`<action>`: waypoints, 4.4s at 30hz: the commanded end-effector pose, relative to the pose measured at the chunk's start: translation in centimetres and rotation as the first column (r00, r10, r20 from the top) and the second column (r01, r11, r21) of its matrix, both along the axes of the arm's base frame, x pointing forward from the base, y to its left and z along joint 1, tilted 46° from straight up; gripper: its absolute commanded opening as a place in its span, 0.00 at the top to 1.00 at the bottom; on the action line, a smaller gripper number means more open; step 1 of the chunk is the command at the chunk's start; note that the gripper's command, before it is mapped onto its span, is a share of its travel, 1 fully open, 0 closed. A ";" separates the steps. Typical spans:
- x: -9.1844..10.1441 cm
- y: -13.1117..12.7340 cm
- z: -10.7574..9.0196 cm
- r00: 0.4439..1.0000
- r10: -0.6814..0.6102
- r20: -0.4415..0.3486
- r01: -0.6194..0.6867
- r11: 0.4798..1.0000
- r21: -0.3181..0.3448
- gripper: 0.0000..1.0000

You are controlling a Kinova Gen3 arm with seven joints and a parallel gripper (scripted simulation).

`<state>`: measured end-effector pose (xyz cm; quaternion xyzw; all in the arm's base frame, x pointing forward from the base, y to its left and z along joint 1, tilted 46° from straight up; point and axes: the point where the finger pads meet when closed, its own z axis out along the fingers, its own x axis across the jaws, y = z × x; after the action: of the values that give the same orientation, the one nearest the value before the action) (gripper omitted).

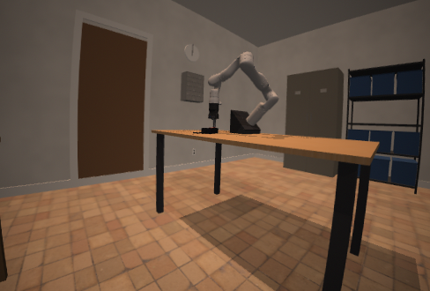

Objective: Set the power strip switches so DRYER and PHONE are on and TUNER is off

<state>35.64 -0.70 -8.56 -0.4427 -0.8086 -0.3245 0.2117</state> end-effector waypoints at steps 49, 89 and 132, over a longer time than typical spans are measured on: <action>0.0 0.3 -0.3 1.000 -0.001 0.000 0.001 1.000 -0.001 1.00; 0.2 -2.5 2.4 1.000 -0.001 0.000 0.001 1.000 -0.001 1.00; 0.6 -8.5 8.3 1.000 -0.001 0.000 0.001 1.000 -0.001 0.00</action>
<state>35.84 -8.14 -0.96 -0.4415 -0.8077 -0.3232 0.2198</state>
